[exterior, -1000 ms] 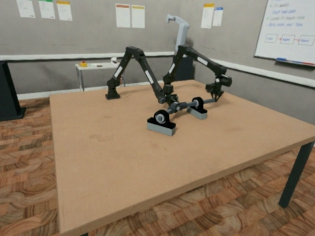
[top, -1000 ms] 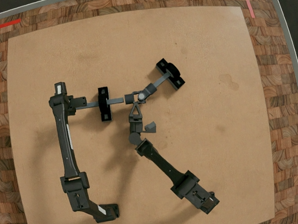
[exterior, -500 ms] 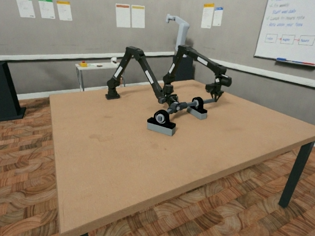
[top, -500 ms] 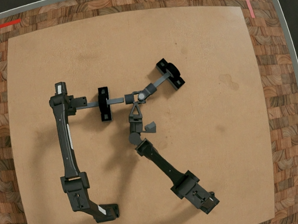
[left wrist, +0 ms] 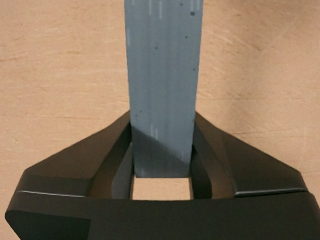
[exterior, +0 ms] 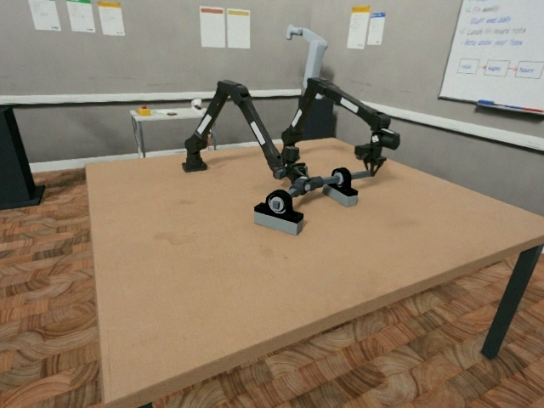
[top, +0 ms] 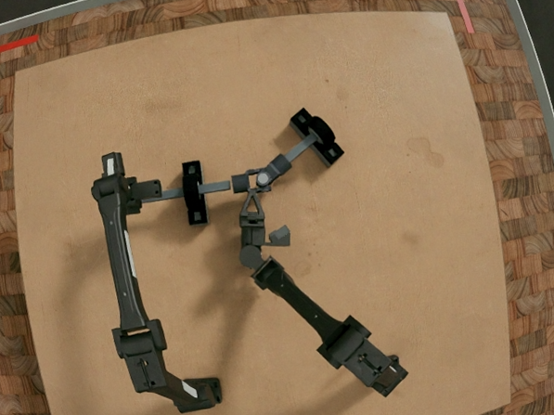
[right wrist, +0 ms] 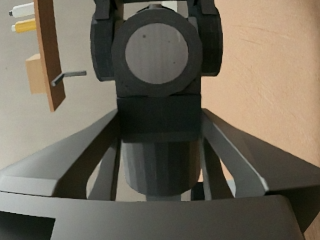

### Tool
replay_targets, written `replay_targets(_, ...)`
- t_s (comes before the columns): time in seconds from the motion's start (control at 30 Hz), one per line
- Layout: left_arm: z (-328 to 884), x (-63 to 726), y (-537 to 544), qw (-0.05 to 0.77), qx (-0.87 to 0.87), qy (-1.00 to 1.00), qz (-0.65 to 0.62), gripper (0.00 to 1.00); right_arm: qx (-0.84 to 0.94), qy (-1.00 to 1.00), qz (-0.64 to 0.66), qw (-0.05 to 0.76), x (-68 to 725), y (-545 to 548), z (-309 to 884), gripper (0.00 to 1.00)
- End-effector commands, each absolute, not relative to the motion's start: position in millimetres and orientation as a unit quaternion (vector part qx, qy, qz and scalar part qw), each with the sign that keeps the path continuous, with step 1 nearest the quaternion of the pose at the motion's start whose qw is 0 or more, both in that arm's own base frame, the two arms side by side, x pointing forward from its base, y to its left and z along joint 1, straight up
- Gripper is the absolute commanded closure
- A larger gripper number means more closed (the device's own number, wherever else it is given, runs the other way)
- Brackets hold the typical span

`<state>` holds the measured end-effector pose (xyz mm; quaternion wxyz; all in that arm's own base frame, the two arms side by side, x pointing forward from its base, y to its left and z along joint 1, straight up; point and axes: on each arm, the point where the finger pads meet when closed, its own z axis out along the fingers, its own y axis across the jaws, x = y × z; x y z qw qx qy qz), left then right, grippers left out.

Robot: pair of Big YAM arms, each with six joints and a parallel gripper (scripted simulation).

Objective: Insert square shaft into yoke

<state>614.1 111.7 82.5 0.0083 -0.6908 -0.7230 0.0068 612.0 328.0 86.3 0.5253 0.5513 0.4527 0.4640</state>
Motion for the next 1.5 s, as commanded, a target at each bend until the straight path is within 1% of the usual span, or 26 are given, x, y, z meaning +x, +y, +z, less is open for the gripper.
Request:
replay_targets(0.0,109.8,623.9,112.0,-0.014,-0.694,-0.719,-0.017,0.81,0.562,0.429,0.483,0.516,621.3,330.2,100.3,0.66)
replay_targets(1.47,109.5,623.0,77.2,-0.012,-0.692,-0.722,-0.013,0.81,0.562,0.429,0.483,0.516,621.3,330.2,100.3,0.66)
